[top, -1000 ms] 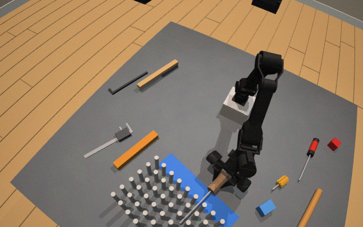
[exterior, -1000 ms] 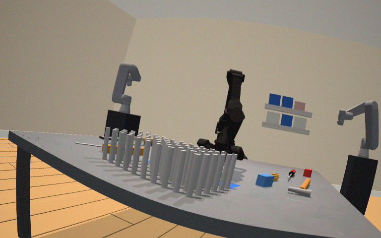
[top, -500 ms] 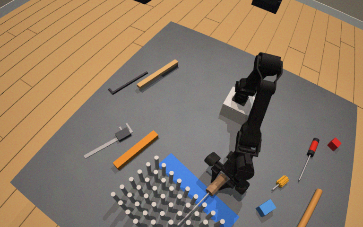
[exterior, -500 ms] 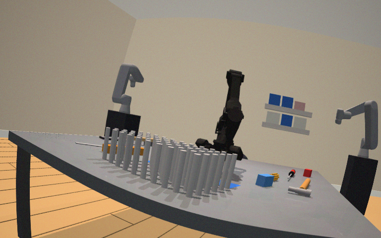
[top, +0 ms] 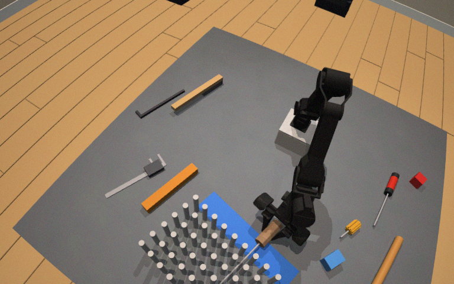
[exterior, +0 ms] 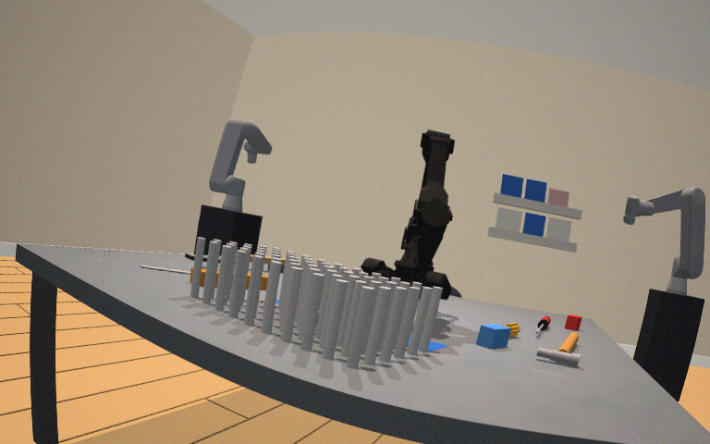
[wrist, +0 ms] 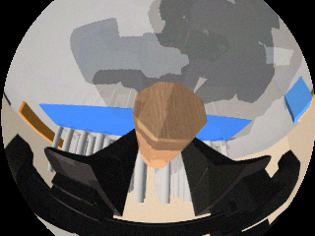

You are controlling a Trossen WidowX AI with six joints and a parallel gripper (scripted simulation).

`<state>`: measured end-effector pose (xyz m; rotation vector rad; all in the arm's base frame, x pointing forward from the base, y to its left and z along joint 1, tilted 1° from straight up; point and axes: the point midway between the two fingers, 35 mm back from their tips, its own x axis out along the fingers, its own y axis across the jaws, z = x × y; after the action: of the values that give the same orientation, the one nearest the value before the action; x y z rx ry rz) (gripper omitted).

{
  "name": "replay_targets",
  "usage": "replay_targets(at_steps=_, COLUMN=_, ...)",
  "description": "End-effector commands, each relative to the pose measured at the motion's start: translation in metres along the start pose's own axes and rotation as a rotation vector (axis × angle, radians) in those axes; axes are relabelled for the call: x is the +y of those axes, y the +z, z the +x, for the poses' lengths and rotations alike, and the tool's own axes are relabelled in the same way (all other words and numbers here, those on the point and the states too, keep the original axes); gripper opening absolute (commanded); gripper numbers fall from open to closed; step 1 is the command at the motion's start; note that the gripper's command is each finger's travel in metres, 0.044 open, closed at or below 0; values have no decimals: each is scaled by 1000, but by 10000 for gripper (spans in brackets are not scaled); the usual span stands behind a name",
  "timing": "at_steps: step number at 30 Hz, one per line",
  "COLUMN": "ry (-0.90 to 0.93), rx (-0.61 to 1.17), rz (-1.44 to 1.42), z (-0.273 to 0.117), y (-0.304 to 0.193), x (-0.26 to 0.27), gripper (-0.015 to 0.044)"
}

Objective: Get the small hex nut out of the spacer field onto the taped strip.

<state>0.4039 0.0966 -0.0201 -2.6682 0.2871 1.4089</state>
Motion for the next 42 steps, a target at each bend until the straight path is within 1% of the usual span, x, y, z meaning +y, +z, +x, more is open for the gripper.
replay_targets(at_steps=1, ry=-4, rx=4, rz=-2, z=2, y=-5, x=-1, gripper=0)
replay_targets(at_steps=12, ry=-4, rx=4, rz=-2, z=5, y=-9, x=-1, gripper=0)
replay_targets(at_steps=42, ry=-3, rx=5, rz=-3, z=19, y=2, x=0, gripper=0)
